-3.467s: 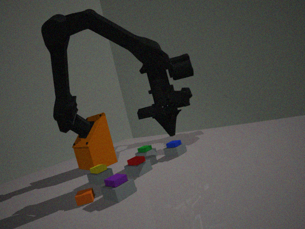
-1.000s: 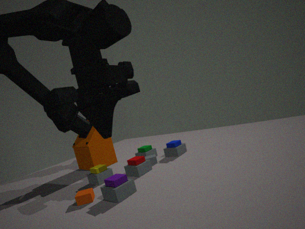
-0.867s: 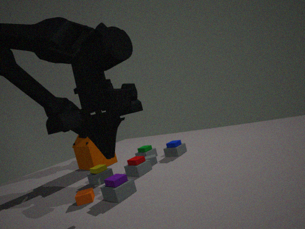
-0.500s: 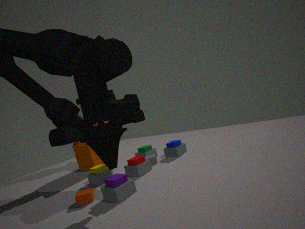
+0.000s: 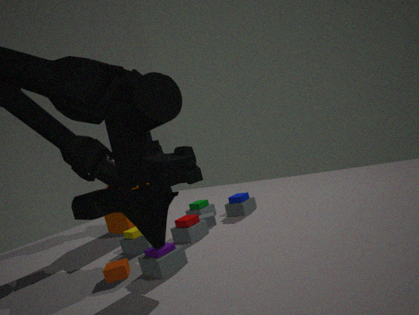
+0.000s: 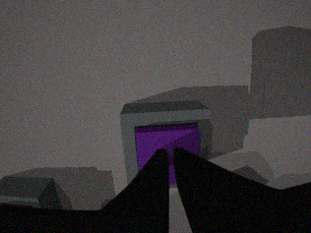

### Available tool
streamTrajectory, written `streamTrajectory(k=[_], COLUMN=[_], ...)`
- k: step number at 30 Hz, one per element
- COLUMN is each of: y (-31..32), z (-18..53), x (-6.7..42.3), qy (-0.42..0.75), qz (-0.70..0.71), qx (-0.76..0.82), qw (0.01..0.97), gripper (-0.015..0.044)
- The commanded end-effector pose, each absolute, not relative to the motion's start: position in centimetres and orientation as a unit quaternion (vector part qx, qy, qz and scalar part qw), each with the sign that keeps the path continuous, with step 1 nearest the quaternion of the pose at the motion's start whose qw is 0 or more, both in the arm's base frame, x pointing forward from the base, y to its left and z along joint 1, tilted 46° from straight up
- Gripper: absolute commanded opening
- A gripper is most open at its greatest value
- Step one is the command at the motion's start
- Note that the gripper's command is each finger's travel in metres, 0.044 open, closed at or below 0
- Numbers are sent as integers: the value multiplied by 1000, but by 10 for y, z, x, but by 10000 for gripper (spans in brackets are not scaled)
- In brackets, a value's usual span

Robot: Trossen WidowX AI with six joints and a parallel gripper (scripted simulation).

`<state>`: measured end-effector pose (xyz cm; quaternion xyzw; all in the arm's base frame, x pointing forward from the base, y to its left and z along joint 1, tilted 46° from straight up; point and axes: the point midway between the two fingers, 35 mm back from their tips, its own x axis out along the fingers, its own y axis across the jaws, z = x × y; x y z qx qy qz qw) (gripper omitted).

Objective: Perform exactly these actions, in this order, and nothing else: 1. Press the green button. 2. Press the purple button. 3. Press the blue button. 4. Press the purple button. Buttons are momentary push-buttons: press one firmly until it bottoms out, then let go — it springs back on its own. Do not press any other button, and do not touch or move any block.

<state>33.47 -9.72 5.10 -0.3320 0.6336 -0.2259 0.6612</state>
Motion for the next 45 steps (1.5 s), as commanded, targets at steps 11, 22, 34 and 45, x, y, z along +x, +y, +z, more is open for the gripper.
streamTrajectory(k=[11,22,34,45], y=[-100,-75,45,184], z=[49,72,-2,-112], x=[333,331,330,235], qy=[635,636,649,648], qz=[-225,-225,-175,-201], qx=[-333,-333,-318,-322], qw=[659,659,669,660], gripper=[20,20,283,400])
